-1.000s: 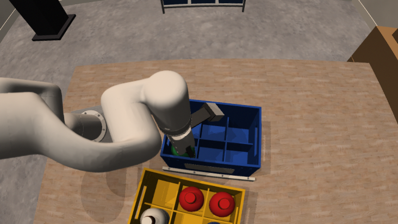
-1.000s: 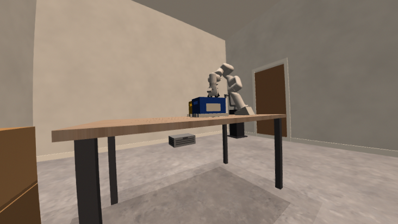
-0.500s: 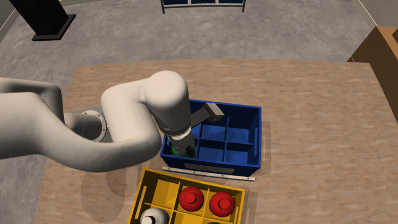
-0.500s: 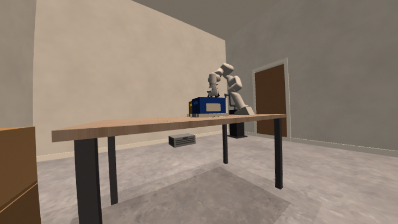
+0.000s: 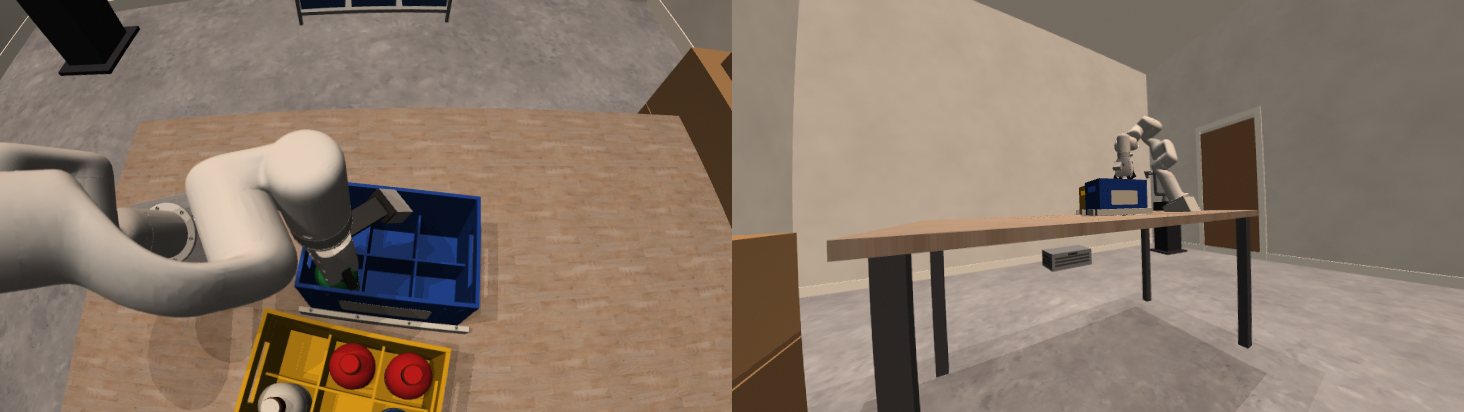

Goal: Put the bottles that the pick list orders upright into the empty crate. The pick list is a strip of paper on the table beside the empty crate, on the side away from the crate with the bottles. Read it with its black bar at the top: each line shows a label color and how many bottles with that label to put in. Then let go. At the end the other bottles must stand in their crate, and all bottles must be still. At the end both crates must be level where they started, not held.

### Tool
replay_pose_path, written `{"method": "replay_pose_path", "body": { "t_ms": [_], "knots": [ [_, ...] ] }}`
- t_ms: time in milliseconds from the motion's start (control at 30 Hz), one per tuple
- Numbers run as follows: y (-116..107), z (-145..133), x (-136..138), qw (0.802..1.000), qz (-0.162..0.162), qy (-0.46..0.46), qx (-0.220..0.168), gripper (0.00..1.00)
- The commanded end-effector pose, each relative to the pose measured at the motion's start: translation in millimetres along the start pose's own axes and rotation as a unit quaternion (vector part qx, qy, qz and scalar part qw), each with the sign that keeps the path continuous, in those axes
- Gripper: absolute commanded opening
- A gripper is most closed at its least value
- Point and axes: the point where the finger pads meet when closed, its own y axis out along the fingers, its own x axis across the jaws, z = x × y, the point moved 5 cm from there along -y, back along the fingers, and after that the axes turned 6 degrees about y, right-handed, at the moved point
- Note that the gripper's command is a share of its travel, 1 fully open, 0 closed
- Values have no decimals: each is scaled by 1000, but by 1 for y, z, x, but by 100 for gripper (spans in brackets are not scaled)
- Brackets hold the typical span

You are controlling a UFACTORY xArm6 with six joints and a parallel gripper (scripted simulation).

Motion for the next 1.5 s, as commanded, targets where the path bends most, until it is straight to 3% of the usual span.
{"method": "replay_pose_path", "body": {
  "t_ms": [0, 133, 167, 1467],
  "knots": [
    [-1, 1, 1, 1000, -1, 0, 2, 0],
    [-1, 1, 1, 1000, -1, 0, 2, 0],
    [2, 1, 1, 1000, -1, 0, 2, 65],
    [2, 1, 1, 1000, -1, 0, 2, 65]
  ]
}}
